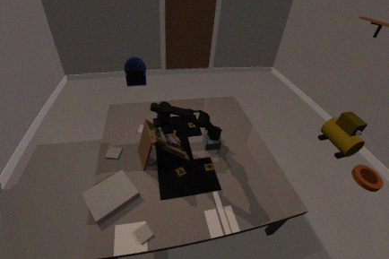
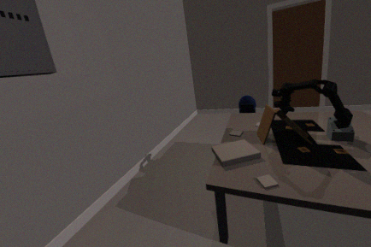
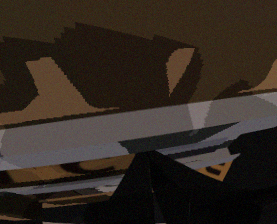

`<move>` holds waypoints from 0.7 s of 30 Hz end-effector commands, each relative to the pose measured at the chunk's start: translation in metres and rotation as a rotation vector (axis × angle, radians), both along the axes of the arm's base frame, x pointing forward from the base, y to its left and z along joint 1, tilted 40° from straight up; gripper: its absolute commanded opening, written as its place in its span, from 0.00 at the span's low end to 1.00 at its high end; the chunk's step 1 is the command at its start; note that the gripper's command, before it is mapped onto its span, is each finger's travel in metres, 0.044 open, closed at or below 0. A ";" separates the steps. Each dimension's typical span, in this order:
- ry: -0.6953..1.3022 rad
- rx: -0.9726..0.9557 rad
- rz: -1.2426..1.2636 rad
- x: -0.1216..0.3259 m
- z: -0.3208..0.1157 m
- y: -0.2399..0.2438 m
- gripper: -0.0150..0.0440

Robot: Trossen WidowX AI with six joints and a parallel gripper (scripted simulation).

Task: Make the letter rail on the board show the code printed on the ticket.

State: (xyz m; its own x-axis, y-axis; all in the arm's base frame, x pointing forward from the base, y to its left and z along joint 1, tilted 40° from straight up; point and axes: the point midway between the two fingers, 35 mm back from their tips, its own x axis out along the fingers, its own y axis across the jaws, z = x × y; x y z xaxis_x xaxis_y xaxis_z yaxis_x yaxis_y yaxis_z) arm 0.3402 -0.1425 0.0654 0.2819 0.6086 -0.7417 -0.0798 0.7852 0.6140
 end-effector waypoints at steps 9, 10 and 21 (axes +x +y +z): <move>-0.004 0.002 -0.002 -0.004 0.002 -0.001 0.25; -0.004 0.002 -0.002 -0.005 0.003 -0.002 0.25; -0.003 0.002 -0.002 -0.017 0.009 -0.008 0.25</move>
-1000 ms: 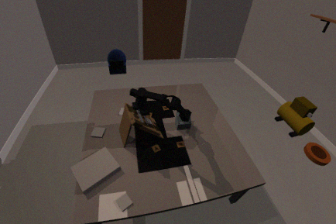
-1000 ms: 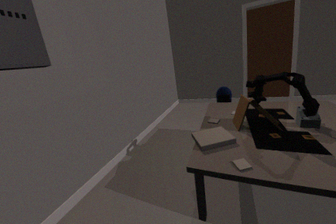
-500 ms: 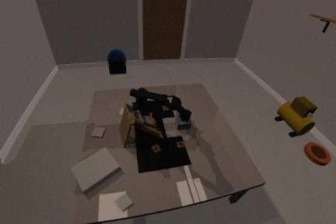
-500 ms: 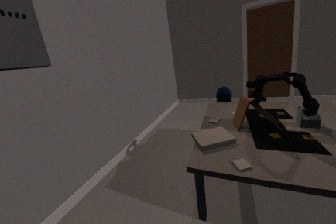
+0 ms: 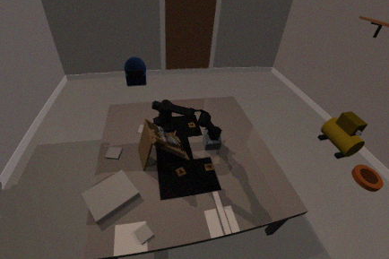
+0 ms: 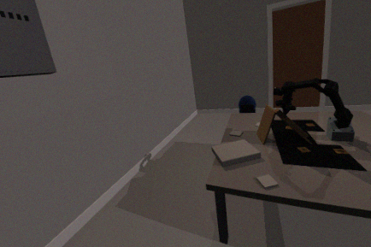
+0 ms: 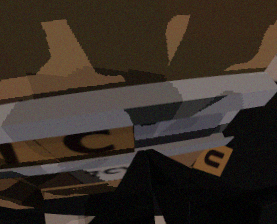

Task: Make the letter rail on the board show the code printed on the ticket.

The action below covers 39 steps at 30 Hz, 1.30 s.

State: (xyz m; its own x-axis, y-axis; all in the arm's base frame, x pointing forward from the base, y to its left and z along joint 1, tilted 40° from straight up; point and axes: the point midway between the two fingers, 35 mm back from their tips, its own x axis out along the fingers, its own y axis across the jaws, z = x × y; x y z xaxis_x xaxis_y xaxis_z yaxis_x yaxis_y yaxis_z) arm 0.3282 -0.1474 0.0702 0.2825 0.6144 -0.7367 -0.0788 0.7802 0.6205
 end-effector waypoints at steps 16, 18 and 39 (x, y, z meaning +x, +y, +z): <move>-0.012 -0.004 0.004 -0.012 0.008 -0.007 0.30; -0.102 -0.036 0.054 -0.023 0.018 -0.011 0.39; -1.078 -0.926 0.778 -0.156 0.106 -0.002 1.00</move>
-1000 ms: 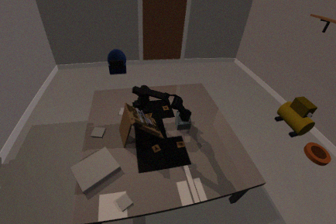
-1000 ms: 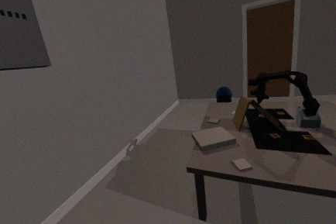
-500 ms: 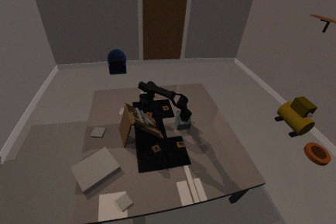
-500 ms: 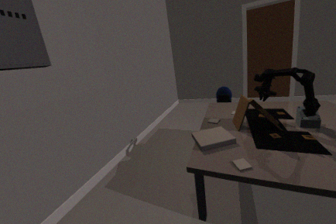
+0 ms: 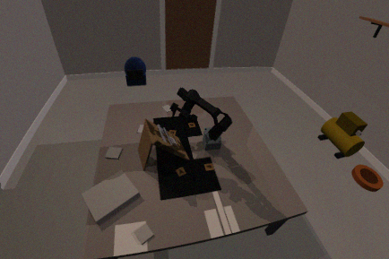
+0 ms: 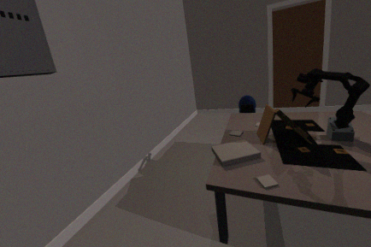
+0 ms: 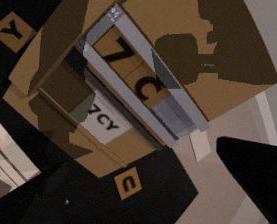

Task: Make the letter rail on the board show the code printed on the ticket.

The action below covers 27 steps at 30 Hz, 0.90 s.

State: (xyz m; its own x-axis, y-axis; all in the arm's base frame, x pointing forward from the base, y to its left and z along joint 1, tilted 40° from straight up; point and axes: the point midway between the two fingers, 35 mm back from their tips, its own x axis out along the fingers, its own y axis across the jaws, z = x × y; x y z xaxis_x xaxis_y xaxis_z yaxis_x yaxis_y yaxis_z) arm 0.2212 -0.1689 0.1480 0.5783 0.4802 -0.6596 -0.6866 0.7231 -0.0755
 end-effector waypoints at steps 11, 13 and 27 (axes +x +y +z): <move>-0.412 -0.511 0.242 -0.052 0.029 0.021 1.00; -0.412 -0.511 0.242 -0.052 0.029 0.021 1.00; -0.412 -0.511 0.243 -0.052 0.029 0.022 0.96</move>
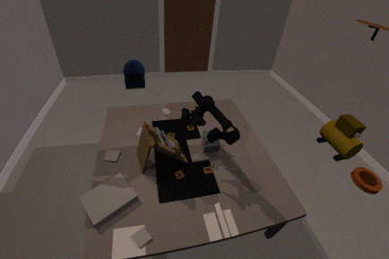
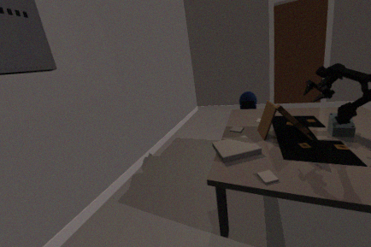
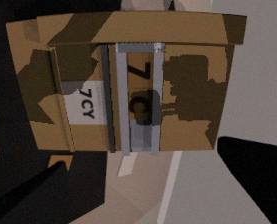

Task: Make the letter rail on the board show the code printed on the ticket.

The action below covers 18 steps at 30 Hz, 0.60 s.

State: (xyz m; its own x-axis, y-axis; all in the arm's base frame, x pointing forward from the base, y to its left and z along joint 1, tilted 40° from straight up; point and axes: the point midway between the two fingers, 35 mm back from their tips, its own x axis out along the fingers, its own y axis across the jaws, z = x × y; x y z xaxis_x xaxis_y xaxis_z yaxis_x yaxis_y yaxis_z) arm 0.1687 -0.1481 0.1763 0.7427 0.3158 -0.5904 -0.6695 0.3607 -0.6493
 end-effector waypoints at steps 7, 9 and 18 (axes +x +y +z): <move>0.049 -0.005 0.093 0.033 0.003 0.022 0.83; 0.066 -0.008 0.126 0.046 0.005 0.032 0.83; 0.105 -0.019 0.278 0.103 0.019 0.102 0.83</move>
